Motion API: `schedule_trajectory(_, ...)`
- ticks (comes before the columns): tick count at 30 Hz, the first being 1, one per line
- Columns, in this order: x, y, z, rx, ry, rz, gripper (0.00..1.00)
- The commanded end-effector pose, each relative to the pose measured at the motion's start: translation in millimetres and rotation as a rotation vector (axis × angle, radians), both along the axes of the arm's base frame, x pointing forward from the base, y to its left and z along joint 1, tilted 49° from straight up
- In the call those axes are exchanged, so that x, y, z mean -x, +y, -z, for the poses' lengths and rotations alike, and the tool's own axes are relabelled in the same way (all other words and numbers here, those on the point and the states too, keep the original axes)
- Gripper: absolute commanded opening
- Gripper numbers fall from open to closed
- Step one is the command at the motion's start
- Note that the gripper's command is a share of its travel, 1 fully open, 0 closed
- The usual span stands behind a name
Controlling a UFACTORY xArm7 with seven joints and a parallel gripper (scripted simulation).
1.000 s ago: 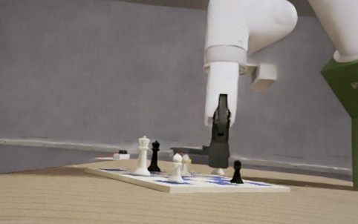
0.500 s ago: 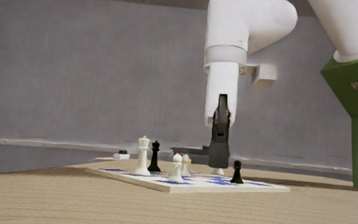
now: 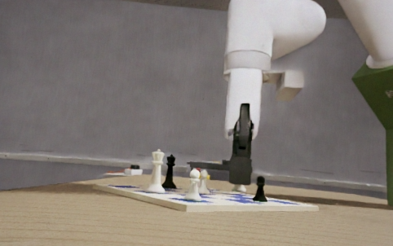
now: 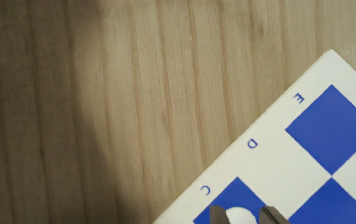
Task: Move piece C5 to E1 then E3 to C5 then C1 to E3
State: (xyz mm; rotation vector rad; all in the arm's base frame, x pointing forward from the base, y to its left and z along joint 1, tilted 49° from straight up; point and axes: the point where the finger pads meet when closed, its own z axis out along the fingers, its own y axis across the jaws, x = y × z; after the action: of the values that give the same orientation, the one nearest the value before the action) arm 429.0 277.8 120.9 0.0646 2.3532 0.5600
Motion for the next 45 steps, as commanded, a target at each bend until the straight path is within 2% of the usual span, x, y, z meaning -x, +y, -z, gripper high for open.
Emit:
schedule_trajectory(1,0.0,-0.1,-0.5,-0.001,-0.001,0.000,0.00)
schedule_trajectory(45,-3.2,1.7,2.8,-0.001,-0.001,0.000,0.00)
